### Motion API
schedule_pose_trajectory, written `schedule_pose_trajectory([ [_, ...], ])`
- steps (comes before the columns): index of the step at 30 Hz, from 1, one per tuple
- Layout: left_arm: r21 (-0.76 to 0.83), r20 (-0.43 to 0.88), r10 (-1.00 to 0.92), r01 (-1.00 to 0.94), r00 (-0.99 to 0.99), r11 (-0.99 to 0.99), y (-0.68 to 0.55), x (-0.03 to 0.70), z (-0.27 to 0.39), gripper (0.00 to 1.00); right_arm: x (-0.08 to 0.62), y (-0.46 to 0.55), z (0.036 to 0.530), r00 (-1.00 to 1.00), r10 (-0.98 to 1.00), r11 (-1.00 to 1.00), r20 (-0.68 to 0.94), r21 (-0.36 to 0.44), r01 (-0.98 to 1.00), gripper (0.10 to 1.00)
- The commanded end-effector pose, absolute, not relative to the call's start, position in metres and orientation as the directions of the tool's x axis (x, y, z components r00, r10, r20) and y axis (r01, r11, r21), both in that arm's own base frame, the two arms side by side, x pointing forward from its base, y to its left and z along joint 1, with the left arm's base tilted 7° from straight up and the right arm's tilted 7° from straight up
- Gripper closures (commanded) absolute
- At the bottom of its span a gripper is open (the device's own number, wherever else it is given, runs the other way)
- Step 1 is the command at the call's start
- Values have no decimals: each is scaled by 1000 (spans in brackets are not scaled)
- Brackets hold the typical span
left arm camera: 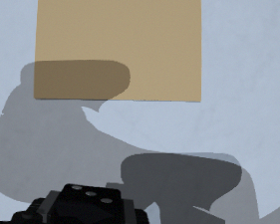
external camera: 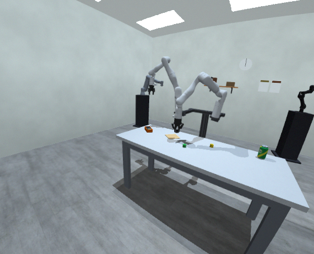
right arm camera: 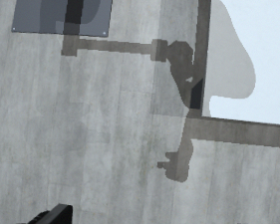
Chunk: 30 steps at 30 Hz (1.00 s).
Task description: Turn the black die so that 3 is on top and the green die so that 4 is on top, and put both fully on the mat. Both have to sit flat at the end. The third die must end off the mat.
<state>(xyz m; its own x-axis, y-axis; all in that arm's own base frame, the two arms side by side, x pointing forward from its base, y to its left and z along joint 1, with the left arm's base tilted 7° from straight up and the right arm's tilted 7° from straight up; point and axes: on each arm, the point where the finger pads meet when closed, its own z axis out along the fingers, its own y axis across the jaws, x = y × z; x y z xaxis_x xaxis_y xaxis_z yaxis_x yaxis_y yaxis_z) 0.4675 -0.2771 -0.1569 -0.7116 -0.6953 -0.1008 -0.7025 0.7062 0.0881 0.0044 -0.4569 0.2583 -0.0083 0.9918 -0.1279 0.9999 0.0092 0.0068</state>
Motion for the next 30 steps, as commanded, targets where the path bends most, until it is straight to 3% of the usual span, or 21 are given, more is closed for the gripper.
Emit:
schedule_pose_trajectory([
  [1, 83, -106, -743, -750, -661, 656, -276, 468, -157, 665, 4, -457, 259, -8, 992, 9, -130, 7, 1000, 99],
  [13, 57, -129, -922, -931, -365, 360, -270, 468, -162, 665, 4, -457, 259, -8, 992, 9, -130, 7, 1000, 99],
  [18, 32, -140, -979, -989, -149, 146, -267, 469, -164, 665, 4, -457, 259, -8, 992, 9, -130, 7, 1000, 99],
  [26, -14, -142, -974, -984, 179, -178, -264, 473, -166, 665, 4, -457, 259, -8, 992, 9, -130, 7, 1000, 99],
  [30, -22, -141, -963, -973, 231, -230, -263, 474, -166, 665, 4, -457, 259, -8, 992, 9, -130, 7, 1000, 99],
])
